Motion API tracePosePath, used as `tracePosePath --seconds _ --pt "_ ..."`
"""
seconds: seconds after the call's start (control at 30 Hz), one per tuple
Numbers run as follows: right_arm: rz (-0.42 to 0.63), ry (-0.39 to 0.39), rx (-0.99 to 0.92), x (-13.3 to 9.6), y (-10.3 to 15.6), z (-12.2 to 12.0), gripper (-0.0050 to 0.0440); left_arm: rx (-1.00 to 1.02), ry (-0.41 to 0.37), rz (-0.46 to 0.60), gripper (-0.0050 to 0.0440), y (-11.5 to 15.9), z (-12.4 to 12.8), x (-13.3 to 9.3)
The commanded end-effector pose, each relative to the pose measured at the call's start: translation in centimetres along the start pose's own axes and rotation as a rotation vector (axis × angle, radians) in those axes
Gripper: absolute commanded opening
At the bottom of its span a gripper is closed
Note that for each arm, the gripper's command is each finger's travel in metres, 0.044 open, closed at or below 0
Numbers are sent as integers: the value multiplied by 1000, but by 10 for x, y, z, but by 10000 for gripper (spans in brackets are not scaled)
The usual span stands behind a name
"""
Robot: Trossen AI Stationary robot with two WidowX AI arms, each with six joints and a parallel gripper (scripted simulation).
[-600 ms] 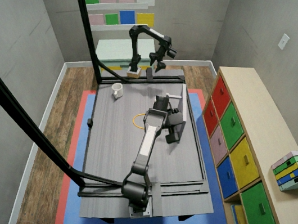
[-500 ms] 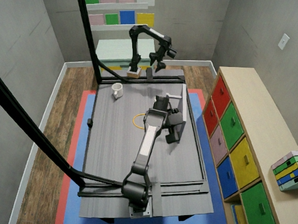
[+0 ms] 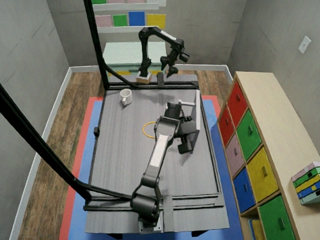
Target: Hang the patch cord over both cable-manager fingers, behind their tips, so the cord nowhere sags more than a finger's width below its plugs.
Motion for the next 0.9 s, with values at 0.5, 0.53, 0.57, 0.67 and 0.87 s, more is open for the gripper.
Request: tracePosePath --seconds 0.5,0.53,0.57,0.67,0.87 --pt "86 -39 -194 14 15 36 440 -50 -51 189 440 -22 30 13" --pt "101 -44 -228 17 18 41 440 -59 -69 215 440 -25 36 15" --pt "117 -49 -265 21 22 46 440 -69 -90 242 440 -30 41 17" --pt "170 -72 -389 33 37 64 440 -89 -176 315 440 -47 59 25" --pt "248 -113 -575 52 63 89 440 -118 -341 369 440 -78 81 35"
Point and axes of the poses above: on each arm, the point midway between the two fingers, 35 mm back from their tips, its own x axis out along the fingers, its own z axis across the jaws, y = z × x, the point moved 10 cm from there along -x, back along the fingers, and after that the axes turned 11 degrees about x, right-handed, at the moved point
